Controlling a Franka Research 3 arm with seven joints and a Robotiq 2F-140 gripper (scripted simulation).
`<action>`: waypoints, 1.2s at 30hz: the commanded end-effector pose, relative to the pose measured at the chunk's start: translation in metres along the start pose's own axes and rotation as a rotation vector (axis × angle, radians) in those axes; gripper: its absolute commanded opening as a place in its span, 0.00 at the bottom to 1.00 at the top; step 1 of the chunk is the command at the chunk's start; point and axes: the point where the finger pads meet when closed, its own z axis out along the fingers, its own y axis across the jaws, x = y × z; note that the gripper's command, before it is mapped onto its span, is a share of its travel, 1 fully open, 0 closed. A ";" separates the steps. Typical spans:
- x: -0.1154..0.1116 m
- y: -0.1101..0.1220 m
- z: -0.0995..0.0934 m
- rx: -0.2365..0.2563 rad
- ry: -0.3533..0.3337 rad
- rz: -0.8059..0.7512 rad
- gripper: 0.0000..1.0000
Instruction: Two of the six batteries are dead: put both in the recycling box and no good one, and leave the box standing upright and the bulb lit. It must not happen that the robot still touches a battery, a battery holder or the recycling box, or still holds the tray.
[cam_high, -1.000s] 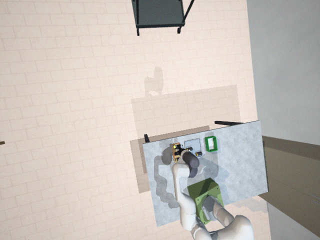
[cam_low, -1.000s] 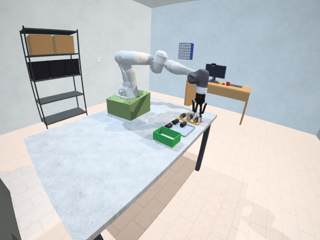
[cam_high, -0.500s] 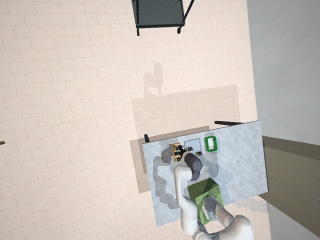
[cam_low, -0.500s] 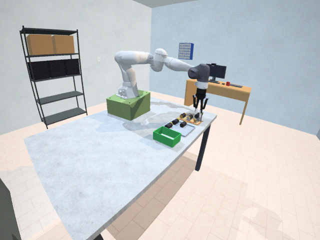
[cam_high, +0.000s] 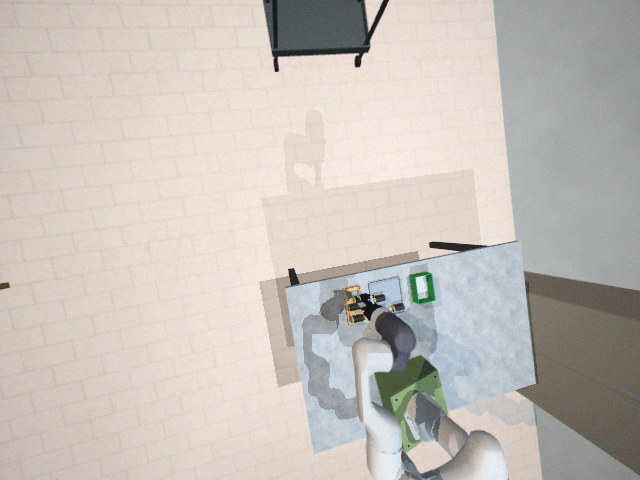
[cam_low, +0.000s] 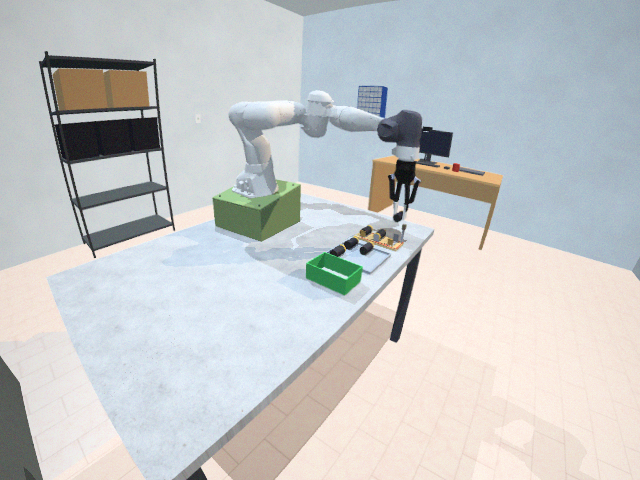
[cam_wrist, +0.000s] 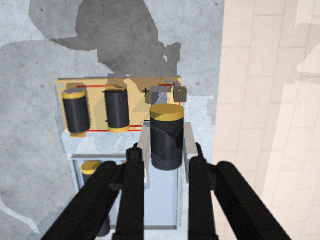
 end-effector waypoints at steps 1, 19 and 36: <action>-0.003 -0.007 -0.002 0.023 -0.008 -0.003 0.16; -0.122 -0.010 -0.003 0.023 -0.008 -0.003 0.16; -0.239 -0.013 -0.004 0.023 -0.008 -0.003 0.16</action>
